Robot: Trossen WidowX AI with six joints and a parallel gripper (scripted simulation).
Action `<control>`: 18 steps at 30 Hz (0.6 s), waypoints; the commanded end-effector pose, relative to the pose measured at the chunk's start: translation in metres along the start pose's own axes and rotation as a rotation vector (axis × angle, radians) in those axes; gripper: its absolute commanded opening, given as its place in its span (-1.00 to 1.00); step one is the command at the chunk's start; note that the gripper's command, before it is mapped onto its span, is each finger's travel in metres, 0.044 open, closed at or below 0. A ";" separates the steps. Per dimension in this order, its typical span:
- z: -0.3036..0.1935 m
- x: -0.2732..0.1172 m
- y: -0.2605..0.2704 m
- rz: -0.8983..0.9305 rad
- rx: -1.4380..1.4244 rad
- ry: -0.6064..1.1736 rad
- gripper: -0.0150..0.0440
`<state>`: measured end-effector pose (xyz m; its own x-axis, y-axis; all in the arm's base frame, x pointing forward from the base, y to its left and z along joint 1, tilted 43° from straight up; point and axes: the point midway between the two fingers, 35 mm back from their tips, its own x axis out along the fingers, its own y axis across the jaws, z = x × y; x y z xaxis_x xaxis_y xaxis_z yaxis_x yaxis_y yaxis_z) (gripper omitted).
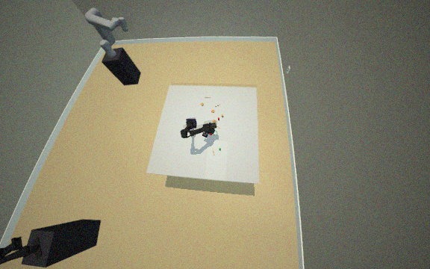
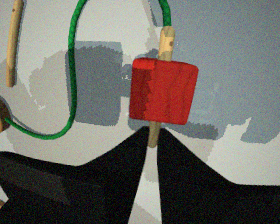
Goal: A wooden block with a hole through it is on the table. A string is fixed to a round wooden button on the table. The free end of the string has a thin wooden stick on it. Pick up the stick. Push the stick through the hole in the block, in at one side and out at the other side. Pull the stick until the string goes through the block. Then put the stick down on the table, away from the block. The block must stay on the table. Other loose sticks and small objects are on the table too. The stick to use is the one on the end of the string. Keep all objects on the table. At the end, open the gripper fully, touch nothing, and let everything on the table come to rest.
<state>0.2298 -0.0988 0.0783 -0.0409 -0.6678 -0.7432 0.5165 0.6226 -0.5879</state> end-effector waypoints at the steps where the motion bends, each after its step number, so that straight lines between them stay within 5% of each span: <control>1: -0.007 0.001 0.000 0.000 -0.003 0.005 -0.49; 18: -0.026 0.001 -0.001 -0.007 -0.003 0.006 -0.49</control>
<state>0.2125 -0.0910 0.0710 -0.0487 -0.6704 -0.7404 0.5136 0.6190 -0.5942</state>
